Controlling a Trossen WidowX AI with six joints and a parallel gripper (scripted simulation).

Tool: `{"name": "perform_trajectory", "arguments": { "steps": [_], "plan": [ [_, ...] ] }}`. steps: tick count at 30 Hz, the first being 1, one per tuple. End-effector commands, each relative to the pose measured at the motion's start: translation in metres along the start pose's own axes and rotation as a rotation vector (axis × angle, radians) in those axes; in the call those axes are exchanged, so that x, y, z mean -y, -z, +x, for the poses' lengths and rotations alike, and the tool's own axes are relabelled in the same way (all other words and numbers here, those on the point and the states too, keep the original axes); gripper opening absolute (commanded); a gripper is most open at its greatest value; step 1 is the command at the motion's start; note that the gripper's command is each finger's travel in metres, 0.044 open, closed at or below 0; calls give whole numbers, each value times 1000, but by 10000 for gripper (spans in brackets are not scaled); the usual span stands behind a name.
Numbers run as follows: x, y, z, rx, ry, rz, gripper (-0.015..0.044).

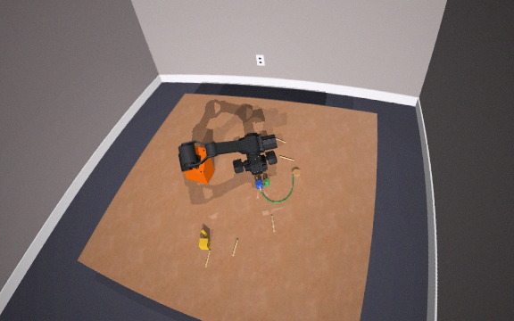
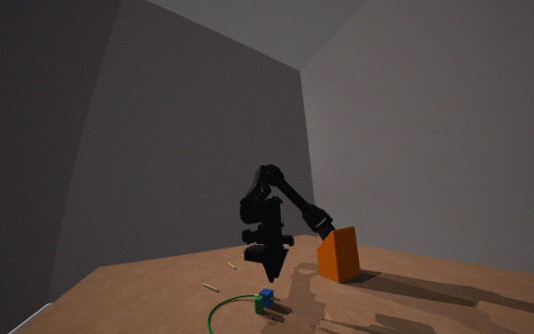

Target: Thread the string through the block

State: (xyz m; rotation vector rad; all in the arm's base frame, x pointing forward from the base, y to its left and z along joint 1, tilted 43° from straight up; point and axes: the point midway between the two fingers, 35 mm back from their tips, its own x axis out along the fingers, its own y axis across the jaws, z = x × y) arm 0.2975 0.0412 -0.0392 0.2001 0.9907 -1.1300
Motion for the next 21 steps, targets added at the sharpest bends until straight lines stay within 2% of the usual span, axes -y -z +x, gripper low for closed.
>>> {"name": "perform_trajectory", "arguments": {
  "steps": [1,21],
  "plan": [
    [1,0,8,3,3,-7,123],
    [2,0,42,5,4,-7,123]
  ]
}}
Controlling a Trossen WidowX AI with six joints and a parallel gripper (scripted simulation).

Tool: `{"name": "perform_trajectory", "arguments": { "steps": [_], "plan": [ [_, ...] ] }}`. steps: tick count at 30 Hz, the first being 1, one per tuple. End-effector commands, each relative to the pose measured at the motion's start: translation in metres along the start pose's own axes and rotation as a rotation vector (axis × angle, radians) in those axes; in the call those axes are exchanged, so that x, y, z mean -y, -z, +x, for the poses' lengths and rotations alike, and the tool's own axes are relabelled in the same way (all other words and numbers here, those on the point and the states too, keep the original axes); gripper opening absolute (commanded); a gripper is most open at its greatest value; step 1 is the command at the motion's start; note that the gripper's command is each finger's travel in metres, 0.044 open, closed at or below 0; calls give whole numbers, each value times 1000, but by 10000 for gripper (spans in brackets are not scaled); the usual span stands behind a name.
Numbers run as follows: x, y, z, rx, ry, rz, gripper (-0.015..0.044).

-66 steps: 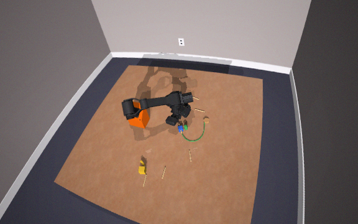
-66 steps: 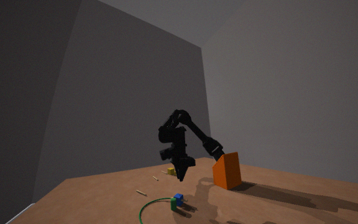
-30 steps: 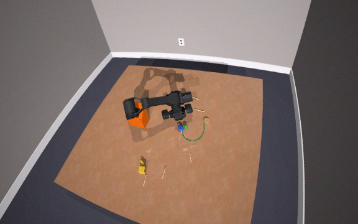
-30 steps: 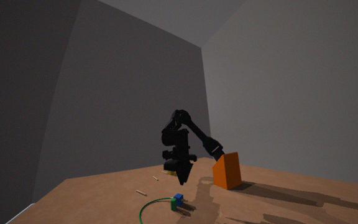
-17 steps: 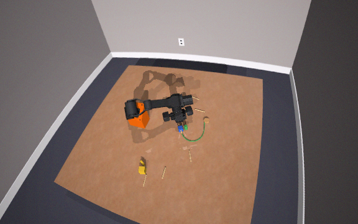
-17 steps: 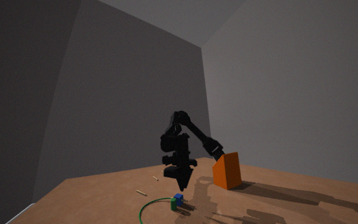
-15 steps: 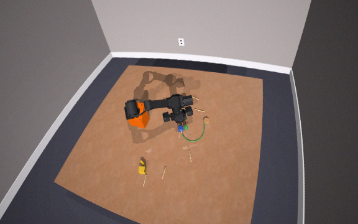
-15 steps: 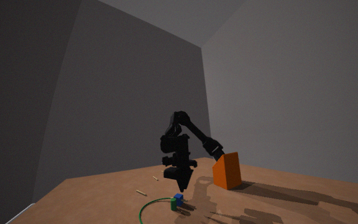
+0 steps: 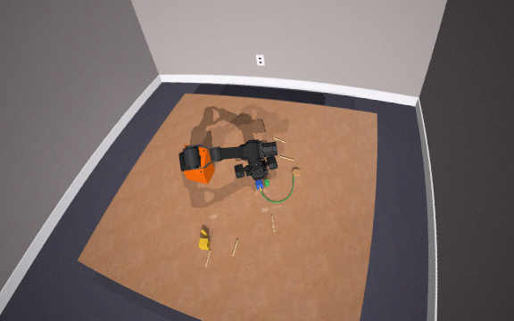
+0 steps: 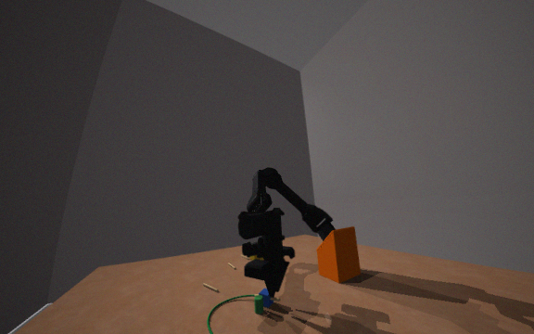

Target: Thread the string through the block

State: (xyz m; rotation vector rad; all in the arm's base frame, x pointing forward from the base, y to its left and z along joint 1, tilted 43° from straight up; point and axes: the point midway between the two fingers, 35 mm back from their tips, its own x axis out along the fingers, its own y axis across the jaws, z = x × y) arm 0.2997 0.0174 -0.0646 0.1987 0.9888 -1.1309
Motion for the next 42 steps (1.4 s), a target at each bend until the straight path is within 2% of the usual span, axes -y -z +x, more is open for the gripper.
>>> {"name": "perform_trajectory", "arguments": {
  "steps": [1,14,19,42],
  "plan": [
    [2,1,8,3,3,-7,123],
    [4,0,20,5,5,-7,123],
    [3,0,19,2,4,-1,0],
    [3,7,20,75,2,-5,0]
  ]
}}
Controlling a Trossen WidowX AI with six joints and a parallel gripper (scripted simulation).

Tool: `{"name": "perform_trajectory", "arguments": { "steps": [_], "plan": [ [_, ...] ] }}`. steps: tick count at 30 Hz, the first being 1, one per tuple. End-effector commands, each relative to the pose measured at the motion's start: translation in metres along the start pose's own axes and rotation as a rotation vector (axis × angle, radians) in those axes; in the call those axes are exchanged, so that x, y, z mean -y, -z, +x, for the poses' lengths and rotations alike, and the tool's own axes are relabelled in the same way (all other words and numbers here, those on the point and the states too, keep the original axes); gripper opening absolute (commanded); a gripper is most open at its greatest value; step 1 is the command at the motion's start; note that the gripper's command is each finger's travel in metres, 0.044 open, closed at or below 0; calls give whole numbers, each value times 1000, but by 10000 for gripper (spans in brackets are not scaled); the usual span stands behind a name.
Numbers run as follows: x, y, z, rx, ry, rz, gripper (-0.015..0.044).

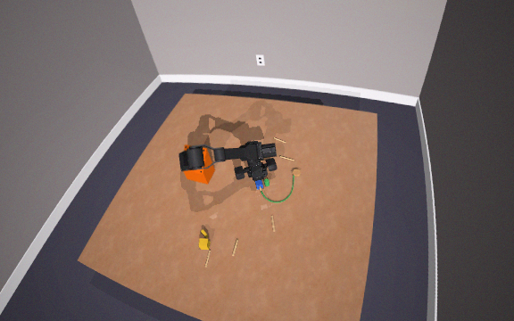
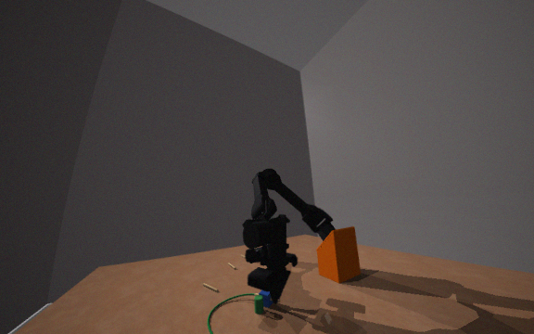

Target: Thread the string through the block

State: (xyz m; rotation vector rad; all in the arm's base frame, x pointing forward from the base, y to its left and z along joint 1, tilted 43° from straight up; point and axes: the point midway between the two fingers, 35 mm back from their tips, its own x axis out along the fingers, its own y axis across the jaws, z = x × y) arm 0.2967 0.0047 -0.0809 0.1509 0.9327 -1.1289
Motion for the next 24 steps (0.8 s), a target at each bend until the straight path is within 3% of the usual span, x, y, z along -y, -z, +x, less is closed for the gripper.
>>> {"name": "perform_trajectory", "arguments": {
  "steps": [1,24],
  "plan": [
    [0,4,0,6,-1,3,0],
    [0,31,-2,4,1,3,0]
  ]
}}
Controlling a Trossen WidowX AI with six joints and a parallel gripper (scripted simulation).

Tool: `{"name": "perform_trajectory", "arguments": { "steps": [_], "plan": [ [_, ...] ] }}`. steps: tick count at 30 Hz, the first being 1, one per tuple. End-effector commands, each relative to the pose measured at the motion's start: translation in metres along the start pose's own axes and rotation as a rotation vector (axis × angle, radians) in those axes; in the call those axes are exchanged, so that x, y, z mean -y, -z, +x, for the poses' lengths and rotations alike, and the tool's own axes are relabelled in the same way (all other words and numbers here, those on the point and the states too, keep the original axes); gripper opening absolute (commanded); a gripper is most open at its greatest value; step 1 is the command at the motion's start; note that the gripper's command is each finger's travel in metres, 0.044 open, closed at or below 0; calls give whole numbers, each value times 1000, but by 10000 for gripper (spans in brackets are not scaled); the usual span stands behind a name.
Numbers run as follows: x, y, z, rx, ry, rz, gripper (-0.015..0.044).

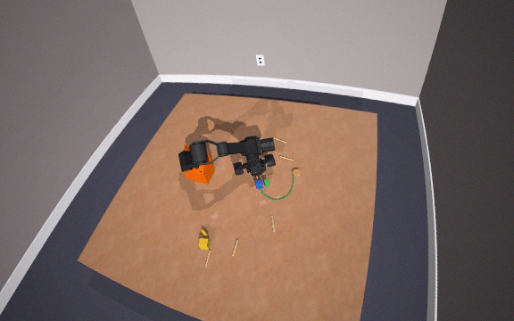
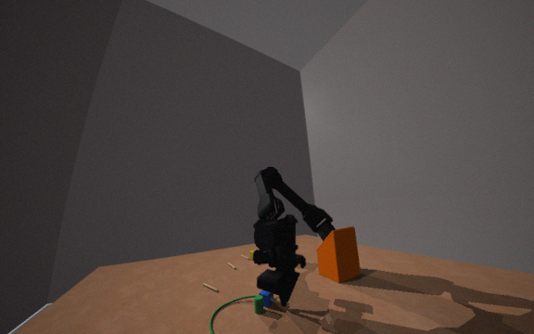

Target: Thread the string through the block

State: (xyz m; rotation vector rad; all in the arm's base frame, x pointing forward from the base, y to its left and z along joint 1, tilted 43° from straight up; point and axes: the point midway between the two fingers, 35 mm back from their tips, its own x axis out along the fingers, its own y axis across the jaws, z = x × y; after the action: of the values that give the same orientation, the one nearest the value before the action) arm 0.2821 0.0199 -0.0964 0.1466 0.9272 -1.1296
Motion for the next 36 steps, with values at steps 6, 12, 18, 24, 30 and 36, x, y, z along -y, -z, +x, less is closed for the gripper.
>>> {"name": "perform_trajectory", "arguments": {
  "steps": [6,12,18,24,30,36],
  "plan": [
    [0,12,-1,-3,-1,3,0],
    [0,18,-1,-3,-2,3,0],
    [0,25,-2,-4,-3,2,0],
    [0,31,-2,-5,-4,1,0],
    [0,38,-3,-5,-5,1,0],
    [0,45,-4,-6,-5,1,0]
  ]
}}
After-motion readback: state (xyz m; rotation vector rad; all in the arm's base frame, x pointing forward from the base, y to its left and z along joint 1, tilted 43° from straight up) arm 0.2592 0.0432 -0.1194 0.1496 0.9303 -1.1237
